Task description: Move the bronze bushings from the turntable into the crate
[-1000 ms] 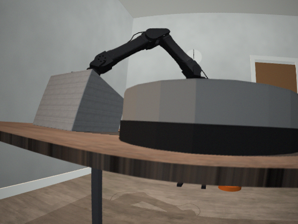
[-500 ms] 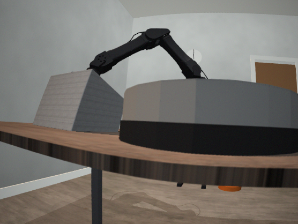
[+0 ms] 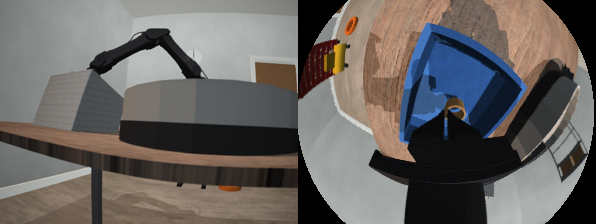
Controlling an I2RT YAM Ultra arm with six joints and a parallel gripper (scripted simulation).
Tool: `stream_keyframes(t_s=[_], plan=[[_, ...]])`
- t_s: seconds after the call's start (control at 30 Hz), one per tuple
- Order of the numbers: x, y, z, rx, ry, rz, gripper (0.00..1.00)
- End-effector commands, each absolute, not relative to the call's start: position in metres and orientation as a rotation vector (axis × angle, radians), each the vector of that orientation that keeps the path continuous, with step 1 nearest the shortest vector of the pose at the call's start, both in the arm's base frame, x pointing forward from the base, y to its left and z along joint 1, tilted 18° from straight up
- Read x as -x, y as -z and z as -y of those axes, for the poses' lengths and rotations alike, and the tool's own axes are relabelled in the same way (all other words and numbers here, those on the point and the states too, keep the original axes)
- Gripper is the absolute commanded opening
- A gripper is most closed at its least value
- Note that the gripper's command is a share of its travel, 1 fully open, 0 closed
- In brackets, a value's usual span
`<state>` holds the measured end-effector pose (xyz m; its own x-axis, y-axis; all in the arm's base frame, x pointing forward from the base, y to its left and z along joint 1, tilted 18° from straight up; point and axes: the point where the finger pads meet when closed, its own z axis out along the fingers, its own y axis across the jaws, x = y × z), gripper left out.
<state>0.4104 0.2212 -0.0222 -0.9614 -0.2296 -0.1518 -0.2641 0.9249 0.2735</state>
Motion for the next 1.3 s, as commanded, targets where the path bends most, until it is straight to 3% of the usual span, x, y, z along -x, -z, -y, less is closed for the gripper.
stream_keyframes(t_s=[0.0,1.27], plan=[[-0.4130,0.0241,-0.2214,0.371,-0.437,-2.964,0.00],[-0.4153,0.0202,-0.2251,0.378,-0.436,-2.964,0.00]])
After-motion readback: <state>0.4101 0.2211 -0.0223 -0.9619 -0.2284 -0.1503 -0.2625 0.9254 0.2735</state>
